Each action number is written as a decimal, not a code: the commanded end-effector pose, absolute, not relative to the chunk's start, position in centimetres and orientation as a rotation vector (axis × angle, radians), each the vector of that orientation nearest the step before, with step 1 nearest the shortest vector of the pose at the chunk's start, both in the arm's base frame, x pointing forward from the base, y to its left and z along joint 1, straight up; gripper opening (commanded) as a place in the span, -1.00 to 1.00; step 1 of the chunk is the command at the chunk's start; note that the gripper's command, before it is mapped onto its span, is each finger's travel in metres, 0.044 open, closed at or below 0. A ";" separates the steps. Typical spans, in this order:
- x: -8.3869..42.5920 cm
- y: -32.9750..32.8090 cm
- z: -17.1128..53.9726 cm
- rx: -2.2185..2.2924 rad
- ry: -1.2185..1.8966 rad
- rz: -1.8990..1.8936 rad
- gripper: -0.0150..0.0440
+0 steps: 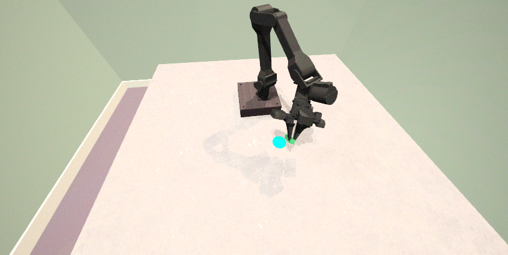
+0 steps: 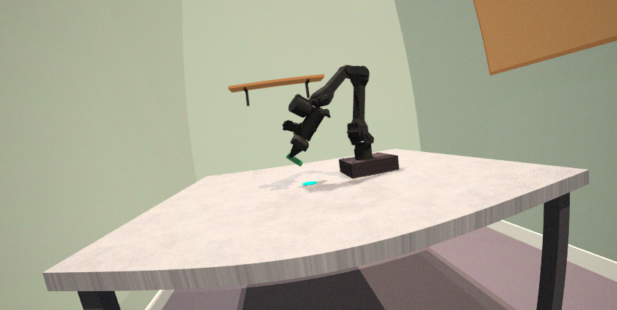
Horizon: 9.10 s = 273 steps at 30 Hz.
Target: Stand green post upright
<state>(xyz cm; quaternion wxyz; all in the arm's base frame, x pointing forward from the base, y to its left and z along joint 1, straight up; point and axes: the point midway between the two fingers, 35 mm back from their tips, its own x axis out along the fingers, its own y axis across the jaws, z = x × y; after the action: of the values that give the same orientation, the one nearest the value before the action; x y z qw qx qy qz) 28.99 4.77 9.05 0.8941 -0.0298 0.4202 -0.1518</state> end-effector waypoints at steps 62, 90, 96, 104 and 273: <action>27.5 6.1 10.1 -0.109 0.459 -0.343 -0.42; 25.8 5.9 10.7 -0.079 0.304 -0.369 -0.42; 25.3 5.8 10.8 -0.070 0.273 -0.376 -0.42; 24.7 5.6 10.9 -0.055 0.233 -0.385 -0.42; 22.3 4.5 1.2 -0.023 0.152 -0.486 0.86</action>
<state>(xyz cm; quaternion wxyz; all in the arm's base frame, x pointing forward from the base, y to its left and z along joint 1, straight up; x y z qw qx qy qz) 22.22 4.33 0.70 0.9671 -0.0115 0.0760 -0.2426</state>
